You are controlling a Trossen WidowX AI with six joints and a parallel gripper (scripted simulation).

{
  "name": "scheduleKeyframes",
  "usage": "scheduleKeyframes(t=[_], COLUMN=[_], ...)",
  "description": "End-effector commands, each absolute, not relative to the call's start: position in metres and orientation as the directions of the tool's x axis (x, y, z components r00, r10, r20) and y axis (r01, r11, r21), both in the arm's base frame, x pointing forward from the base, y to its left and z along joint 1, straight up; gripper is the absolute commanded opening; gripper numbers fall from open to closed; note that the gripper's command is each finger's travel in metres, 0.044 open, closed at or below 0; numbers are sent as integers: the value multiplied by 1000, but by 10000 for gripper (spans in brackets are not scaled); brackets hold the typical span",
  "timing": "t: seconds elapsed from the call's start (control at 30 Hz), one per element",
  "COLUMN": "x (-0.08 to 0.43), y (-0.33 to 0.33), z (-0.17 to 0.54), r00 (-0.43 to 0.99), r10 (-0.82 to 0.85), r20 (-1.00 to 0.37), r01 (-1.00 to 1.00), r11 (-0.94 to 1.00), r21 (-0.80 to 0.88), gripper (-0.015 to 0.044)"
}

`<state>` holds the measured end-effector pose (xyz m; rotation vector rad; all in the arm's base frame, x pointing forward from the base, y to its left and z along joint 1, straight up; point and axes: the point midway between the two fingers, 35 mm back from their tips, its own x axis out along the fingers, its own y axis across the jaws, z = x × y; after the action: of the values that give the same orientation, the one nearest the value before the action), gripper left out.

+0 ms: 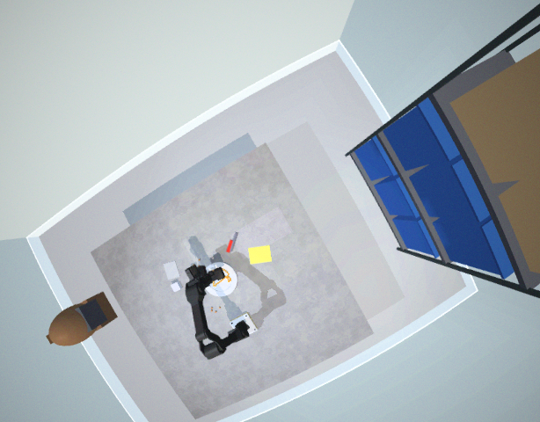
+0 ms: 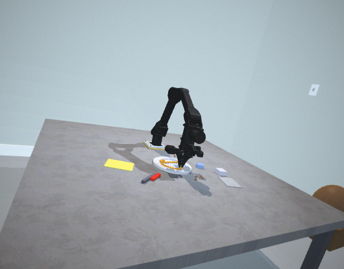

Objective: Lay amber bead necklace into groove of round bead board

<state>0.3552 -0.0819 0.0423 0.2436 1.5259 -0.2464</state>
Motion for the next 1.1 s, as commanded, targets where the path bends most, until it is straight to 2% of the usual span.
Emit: scheduleKeyframes(t=[0.0,1.07], x=[355,364], y=[-82,-73], z=[43,48], r00=[31,31], r10=[-7,-7], r20=[-999,-999], r01=[308,305], r11=[951,952], r21=[3,3], gripper=[0,0])
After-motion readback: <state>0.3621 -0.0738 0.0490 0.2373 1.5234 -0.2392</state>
